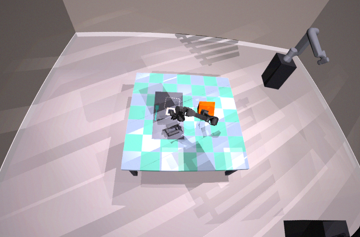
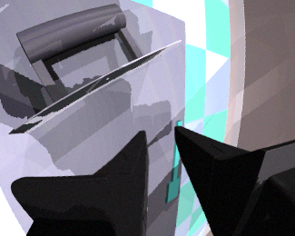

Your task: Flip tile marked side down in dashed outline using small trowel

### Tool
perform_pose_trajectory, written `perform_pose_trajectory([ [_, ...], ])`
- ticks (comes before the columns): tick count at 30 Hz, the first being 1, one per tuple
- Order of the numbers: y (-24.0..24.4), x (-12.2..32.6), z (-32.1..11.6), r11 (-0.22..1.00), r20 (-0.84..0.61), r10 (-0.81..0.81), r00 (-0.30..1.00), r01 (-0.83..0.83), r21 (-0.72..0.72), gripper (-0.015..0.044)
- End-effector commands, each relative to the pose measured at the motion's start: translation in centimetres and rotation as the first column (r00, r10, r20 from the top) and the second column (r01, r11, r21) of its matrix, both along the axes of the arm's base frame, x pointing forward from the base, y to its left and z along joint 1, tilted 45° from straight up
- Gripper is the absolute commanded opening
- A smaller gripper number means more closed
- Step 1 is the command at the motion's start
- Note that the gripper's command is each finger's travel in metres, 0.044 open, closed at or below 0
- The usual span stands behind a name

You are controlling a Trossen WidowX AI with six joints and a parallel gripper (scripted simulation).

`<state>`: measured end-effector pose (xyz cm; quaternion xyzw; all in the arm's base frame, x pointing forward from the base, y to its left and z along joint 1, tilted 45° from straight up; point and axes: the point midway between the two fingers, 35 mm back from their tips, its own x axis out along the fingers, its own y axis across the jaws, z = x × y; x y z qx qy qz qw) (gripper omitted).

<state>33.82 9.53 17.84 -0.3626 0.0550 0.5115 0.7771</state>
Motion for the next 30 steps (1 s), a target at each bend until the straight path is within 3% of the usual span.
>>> perform_pose_trajectory([
  [1, 0.9, -0.5, 0.1, 0.999, -0.152, -0.025, 0.988, 0.030, 0.034, 0.0100],
  [15, 3.5, -3.1, 0.8, 0.986, -0.580, -0.089, 0.810, 0.152, 0.061, 0.0100],
  [30, 5.6, -7.2, 2.3, 0.958, -0.886, -0.183, 0.425, 0.278, -0.065, 0.0100],
])
